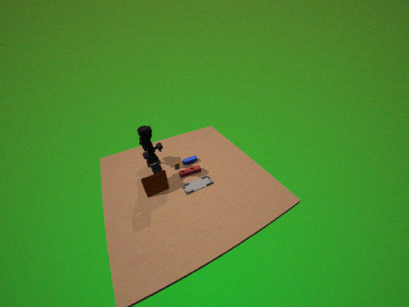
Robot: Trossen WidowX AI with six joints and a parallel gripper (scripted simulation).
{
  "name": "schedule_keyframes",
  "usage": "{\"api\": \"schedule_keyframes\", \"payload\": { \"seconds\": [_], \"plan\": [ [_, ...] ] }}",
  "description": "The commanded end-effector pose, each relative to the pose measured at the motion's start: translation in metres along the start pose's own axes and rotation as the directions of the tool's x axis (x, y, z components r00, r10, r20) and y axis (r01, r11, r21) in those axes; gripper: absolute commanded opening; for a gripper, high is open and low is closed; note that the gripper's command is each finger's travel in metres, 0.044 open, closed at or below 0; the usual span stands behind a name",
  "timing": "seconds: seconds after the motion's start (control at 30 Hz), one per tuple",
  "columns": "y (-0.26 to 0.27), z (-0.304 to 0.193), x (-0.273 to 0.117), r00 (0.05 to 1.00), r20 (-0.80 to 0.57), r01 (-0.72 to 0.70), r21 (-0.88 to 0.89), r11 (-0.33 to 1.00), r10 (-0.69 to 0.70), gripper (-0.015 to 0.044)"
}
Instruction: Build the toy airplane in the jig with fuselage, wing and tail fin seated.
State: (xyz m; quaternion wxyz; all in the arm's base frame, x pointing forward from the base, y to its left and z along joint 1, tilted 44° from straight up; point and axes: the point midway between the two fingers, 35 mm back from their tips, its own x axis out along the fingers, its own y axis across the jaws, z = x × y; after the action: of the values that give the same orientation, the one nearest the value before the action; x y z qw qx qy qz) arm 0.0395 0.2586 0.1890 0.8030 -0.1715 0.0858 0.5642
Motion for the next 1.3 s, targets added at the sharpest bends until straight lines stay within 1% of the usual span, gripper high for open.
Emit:
{"api": "schedule_keyframes", "payload": {
  "seconds": [0.0,0.03,0.1,0.2,0.27,0.37,0.43,0.47,0.5,0.53,1.03,1.13,1.27],
  "plan": [
    [0.0,0.0,0.0,1.0,-0.006,-0.004,0.015,1.0,0.004,0.0426],
    [0.0,0.001,0.002,1.0,-0.023,-0.015,0.06,0.998,0.016,0.044],
    [-0.002,0.002,0.005,0.994,-0.09,-0.041,0.235,0.971,0.063,0.044],
    [-0.005,0.003,0.008,0.969,-0.198,-0.021,0.529,0.848,0.147,0.044],
    [-0.008,0.005,0.008,0.942,-0.262,0.038,0.703,0.71,0.208,0.044],
    [-0.013,0.009,0.004,0.891,-0.336,0.186,0.884,0.429,0.306,0.044],
    [-0.017,0.014,0.0,0.851,-0.367,0.31,0.928,0.206,0.375,0.044],
    [-0.019,0.016,-0.002,0.835,-0.375,0.361,0.926,0.113,0.403,0.044],
    [-0.019,0.018,-0.003,0.825,-0.378,0.391,0.919,0.057,0.42,0.044],
    [-0.02,0.018,-0.004,0.822,-0.378,0.401,0.915,0.038,0.426,0.044],
    [-0.022,0.017,-0.003,0.824,-0.381,0.406,0.913,0.032,0.42,0.044],
    [-0.048,-0.001,0.004,0.836,-0.421,0.458,0.889,-0.026,0.351,0.044],
    [-0.072,-0.022,0.018,0.814,-0.472,0.495,0.868,0.018,0.339,0.044]
  ]
}}
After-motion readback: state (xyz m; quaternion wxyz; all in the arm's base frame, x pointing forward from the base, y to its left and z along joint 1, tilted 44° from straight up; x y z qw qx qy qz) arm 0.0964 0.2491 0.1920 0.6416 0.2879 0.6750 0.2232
